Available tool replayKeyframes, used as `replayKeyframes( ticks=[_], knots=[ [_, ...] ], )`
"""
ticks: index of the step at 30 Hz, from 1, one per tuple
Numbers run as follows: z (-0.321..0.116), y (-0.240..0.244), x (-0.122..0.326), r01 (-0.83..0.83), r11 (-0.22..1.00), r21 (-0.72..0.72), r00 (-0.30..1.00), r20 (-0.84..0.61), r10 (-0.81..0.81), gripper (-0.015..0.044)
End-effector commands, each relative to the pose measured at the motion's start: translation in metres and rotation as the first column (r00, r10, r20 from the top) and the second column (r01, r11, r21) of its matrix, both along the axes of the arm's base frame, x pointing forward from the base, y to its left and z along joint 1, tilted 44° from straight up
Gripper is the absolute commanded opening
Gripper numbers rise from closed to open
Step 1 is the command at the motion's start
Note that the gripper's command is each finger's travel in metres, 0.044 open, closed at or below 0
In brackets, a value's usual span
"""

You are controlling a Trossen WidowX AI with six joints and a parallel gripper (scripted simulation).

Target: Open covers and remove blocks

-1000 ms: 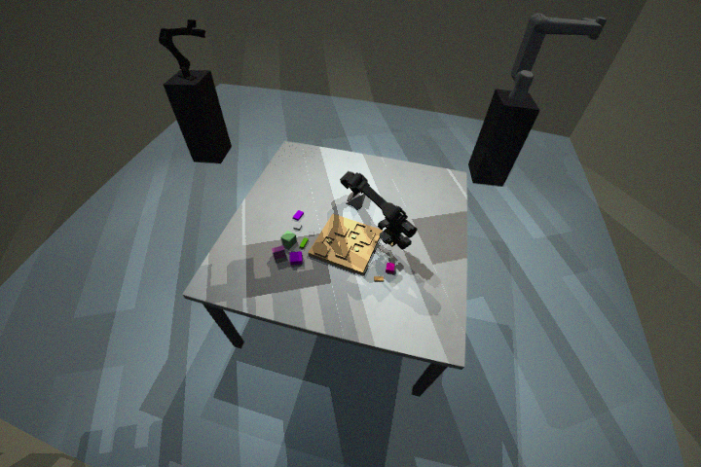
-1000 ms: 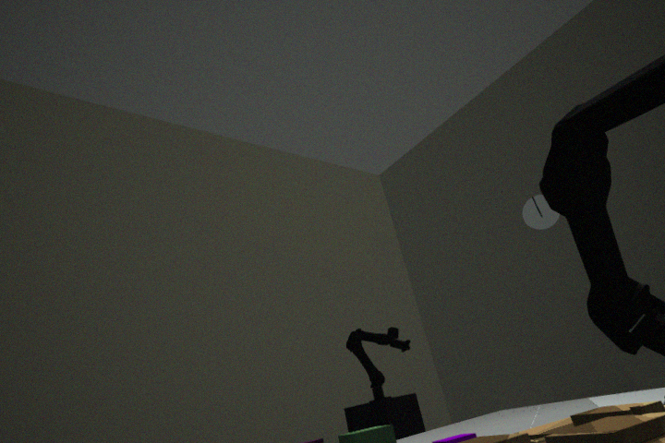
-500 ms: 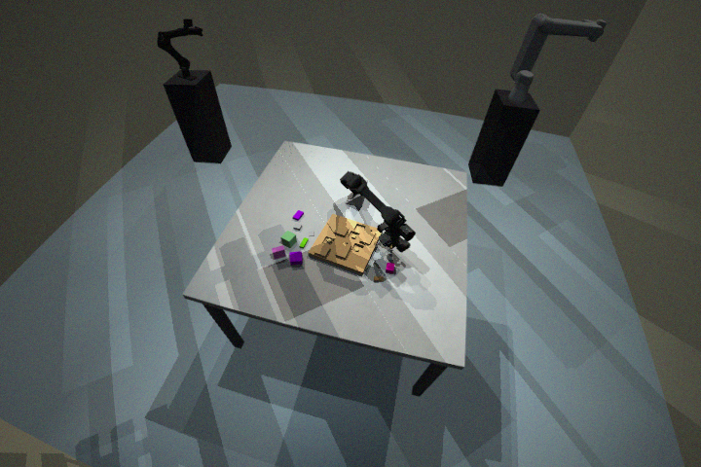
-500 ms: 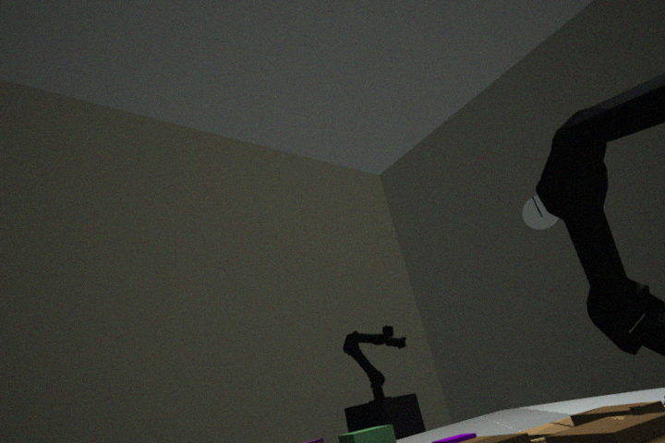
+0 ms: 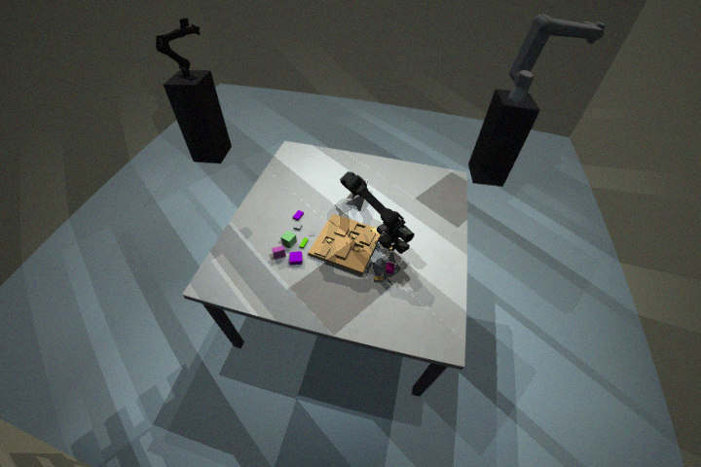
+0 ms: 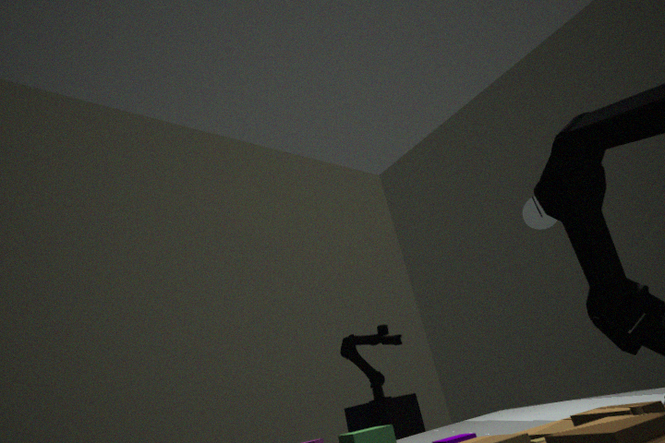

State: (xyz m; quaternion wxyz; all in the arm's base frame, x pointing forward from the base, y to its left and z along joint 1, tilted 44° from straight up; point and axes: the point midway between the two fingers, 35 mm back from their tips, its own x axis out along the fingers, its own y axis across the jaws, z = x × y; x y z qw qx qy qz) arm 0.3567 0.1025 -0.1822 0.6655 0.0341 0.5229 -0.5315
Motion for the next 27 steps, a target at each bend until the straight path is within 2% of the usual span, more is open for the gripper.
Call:
replayKeyframes(
  ticks=[1, 8, 27],
  knots=[
    [0.0, 0.0, 0.0, 0.001, 1.0, 0.0, 1.0, 0.0, -0.001, 0.0264],
    [0.002, 0.002, 0.001, 0.0, 1.0, 0.0, 1.0, 0.0, 0.0, 0.044],
    [0.045, 0.043, 0.008, -0.005, 1.0, 0.001, 1.0, -0.001, 0.005, 0.044]
  ],
)
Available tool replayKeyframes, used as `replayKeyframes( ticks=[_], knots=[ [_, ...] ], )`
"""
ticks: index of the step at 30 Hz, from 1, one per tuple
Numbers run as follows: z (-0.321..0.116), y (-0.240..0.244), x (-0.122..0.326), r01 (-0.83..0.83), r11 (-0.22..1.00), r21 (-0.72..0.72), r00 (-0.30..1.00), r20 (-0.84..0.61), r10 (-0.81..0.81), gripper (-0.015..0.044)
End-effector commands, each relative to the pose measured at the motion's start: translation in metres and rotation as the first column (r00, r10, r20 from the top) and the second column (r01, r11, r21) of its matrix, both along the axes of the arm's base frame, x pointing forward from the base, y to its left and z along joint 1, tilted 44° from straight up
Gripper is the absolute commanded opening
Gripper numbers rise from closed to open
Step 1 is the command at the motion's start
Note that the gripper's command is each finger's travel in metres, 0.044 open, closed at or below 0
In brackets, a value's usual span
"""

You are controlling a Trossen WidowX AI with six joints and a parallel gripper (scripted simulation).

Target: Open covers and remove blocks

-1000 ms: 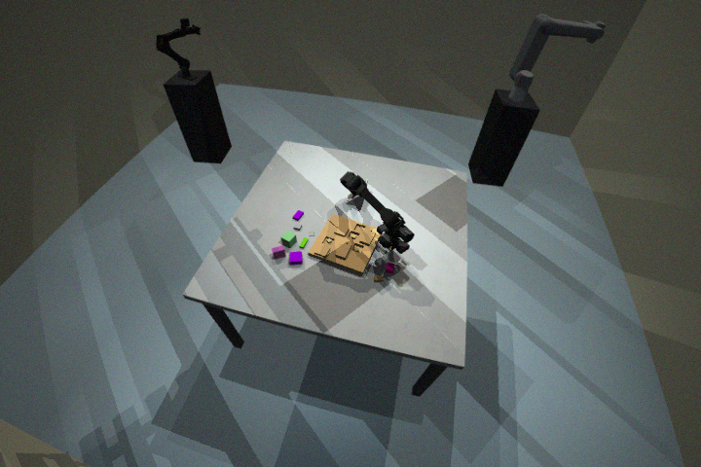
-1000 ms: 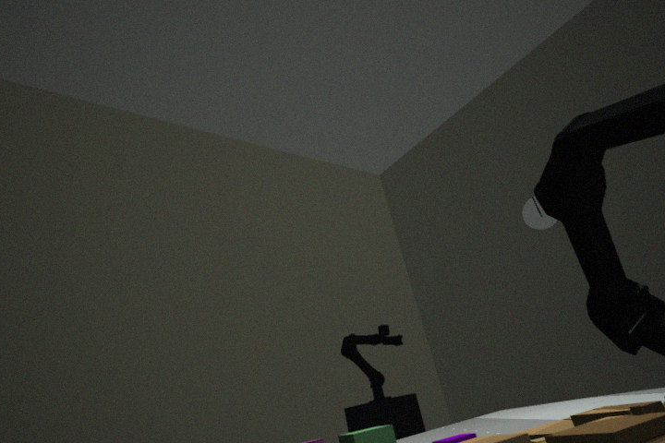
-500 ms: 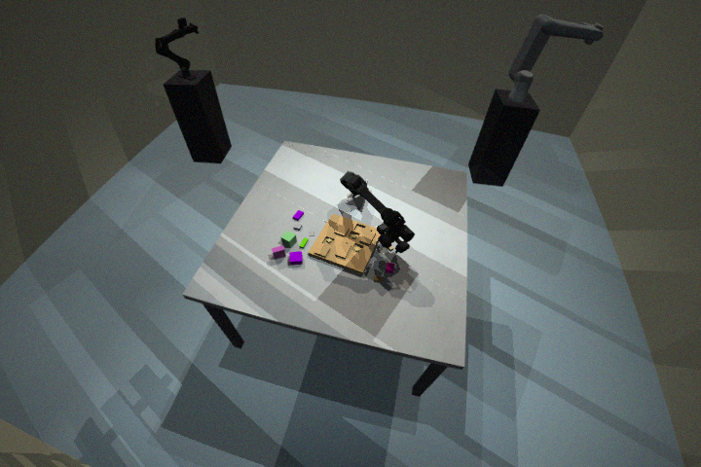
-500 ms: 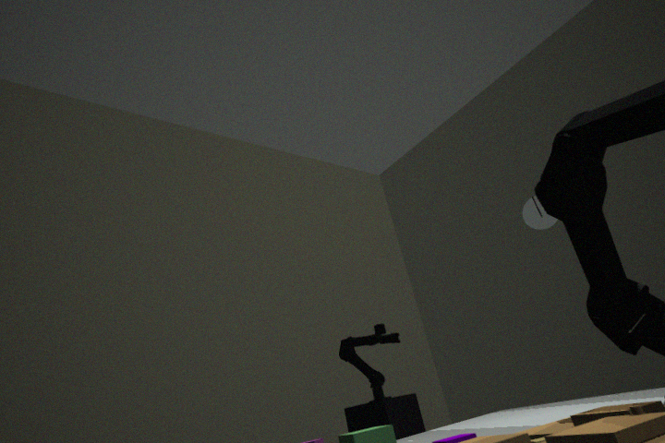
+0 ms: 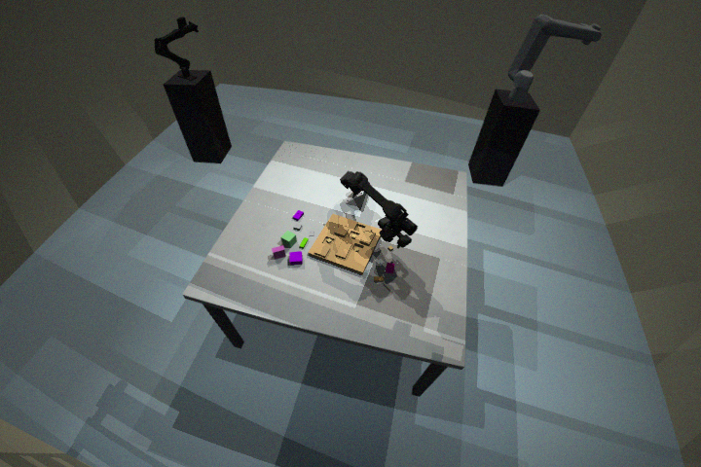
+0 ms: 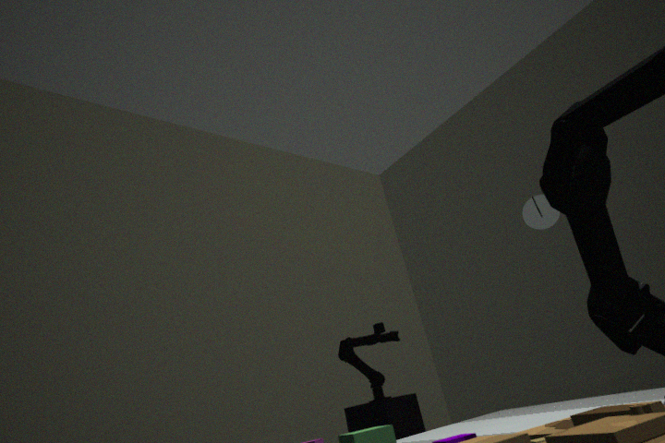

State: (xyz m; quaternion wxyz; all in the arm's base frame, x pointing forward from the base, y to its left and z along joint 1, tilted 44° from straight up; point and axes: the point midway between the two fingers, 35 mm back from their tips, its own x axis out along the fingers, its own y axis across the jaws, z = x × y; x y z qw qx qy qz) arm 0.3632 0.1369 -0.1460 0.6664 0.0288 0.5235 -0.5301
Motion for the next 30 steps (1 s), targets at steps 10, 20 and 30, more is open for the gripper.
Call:
replayKeyframes(
  ticks=[10, 20, 30],
  knots=[
    [0.026, 0.012, 0.002, -0.018, 1.0, 0.008, 1.0, -0.015, 0.018, 0.0361],
    [0.07, -0.026, 0.002, -0.152, 0.988, 0.04, 0.978, -0.138, 0.156, 0.0099],
    [0.11, -0.067, -0.01, -0.278, 0.957, 0.085, 0.922, -0.255, 0.29, 0.0]
  ],
)
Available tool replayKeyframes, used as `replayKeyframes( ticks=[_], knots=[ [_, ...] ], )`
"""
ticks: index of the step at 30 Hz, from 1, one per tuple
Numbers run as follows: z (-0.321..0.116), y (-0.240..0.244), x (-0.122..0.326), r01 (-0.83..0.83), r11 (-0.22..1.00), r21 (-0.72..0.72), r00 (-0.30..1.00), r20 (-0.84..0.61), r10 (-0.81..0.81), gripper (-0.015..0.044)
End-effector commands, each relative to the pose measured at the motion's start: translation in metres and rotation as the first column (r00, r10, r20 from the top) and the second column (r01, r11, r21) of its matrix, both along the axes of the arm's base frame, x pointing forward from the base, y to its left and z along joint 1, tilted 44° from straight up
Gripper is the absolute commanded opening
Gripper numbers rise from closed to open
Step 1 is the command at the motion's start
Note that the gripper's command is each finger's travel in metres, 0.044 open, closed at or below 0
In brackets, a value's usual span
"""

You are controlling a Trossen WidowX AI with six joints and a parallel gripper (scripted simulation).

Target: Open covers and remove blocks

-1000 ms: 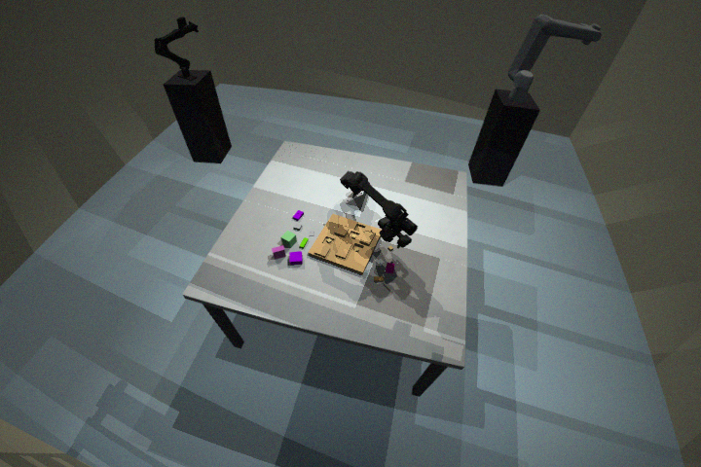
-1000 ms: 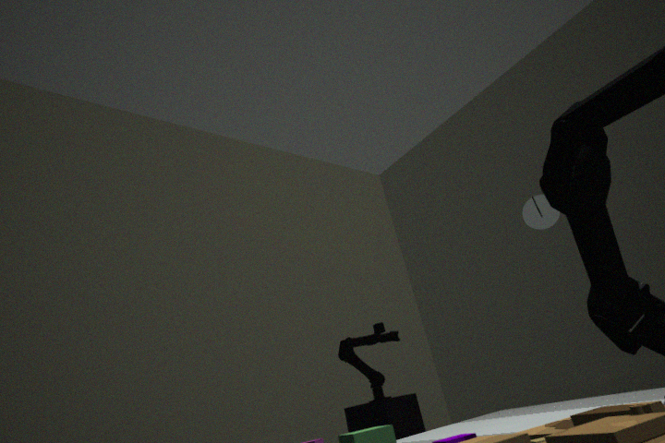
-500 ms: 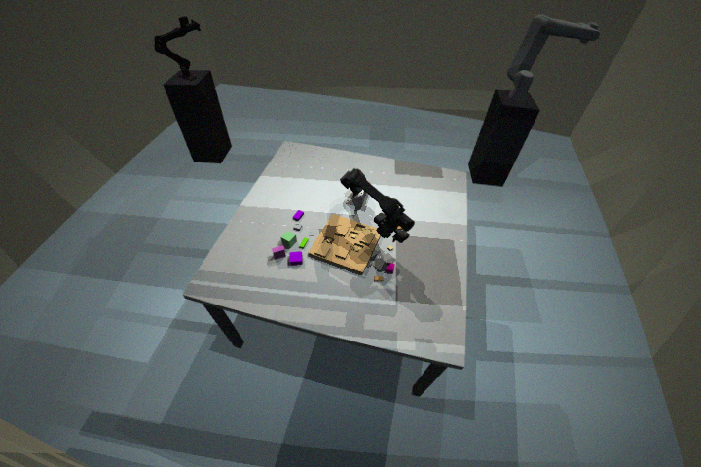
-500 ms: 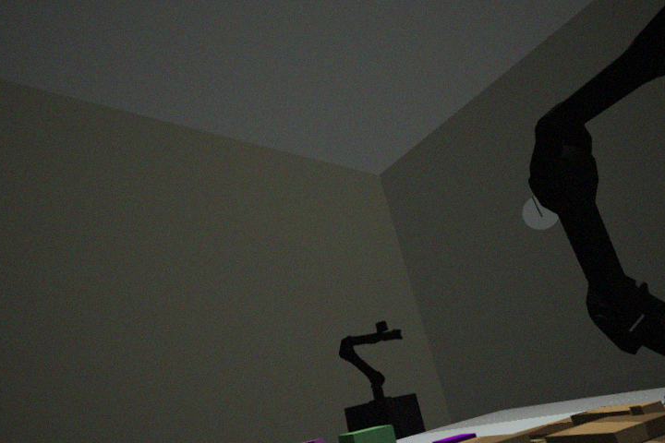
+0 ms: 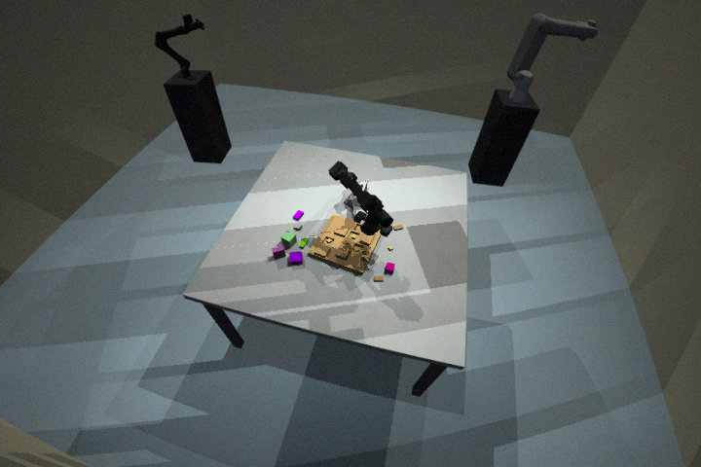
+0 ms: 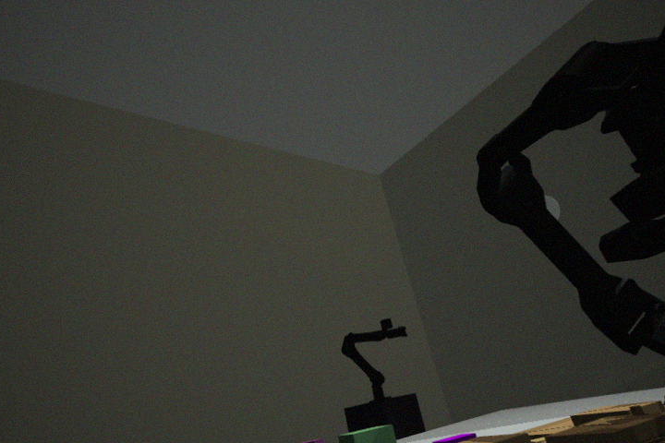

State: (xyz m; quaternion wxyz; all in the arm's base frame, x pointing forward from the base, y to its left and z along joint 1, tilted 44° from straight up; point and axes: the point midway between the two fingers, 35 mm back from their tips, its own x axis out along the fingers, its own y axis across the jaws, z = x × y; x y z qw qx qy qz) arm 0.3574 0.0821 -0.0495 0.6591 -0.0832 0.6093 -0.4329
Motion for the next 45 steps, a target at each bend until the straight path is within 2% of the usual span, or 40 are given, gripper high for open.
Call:
replayKeyframes(
  ticks=[1, 13, 17, 30, 45],
  knots=[
    [0.017, -0.017, -0.006, -0.06, 0.998, 0.007, 0.997, -0.045, 0.06, 0.0],
    [0.055, -0.065, -0.036, -0.213, 0.976, 0.044, 0.957, -0.193, 0.217, 0.0],
    [0.056, -0.068, -0.038, -0.221, 0.974, 0.046, 0.953, -0.201, 0.225, 0.0],
    [0.024, -0.101, -0.045, -0.221, 0.974, 0.044, 0.953, -0.201, 0.225, 0.0],
    [0.016, -0.11, -0.047, -0.221, 0.974, 0.043, 0.953, -0.201, 0.225, 0.0]
  ],
)
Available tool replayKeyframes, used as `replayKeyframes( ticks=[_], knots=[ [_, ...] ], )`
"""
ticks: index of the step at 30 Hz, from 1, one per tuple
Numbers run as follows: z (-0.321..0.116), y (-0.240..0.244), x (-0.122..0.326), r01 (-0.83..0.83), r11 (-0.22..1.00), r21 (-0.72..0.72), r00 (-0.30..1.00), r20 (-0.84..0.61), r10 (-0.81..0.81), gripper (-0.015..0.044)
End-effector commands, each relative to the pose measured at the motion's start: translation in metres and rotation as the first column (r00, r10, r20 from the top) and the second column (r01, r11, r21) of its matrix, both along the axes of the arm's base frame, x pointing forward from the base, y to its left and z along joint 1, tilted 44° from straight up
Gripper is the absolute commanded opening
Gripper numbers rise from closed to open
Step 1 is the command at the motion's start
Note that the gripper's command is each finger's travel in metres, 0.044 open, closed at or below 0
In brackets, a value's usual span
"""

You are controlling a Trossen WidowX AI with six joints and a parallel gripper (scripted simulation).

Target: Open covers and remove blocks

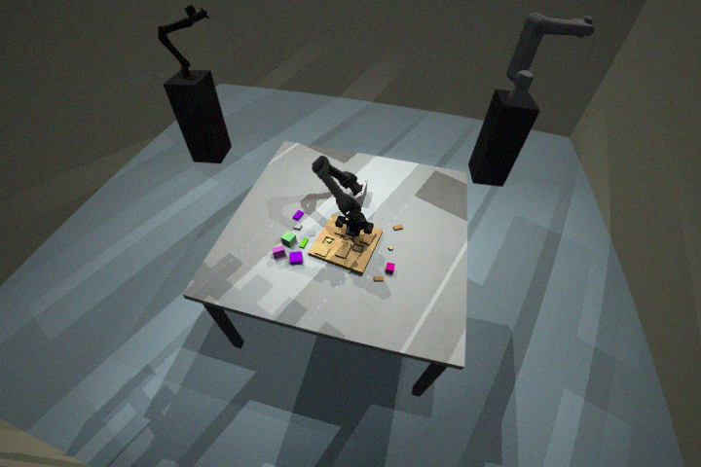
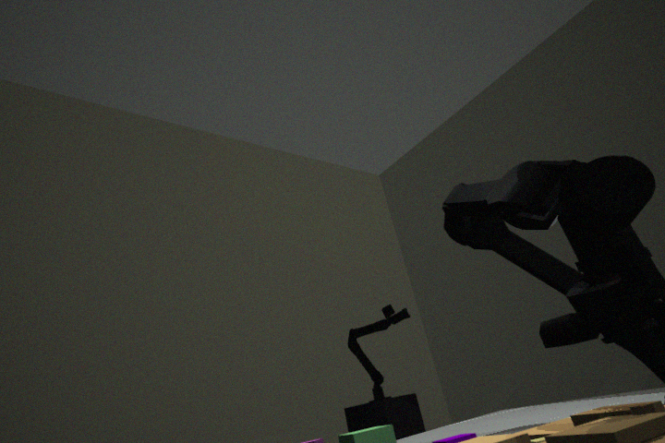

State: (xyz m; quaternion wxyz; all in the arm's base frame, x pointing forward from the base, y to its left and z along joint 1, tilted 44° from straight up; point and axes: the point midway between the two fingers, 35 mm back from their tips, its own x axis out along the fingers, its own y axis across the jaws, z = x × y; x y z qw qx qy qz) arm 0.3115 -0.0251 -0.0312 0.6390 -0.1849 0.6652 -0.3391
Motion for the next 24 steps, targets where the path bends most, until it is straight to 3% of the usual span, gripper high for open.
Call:
replayKeyframes(
  ticks=[1, 24],
  knots=[
    [-0.0031, -0.0032, -0.0008, -0.005, 1.0, -0.005, 1.0, -0.003, 0.005, 0.0],
    [-0.0068, -0.0064, -0.0068, -0.006, 1.0, -0.005, 1.0, -0.004, 0.006, 0.0]
  ],
)
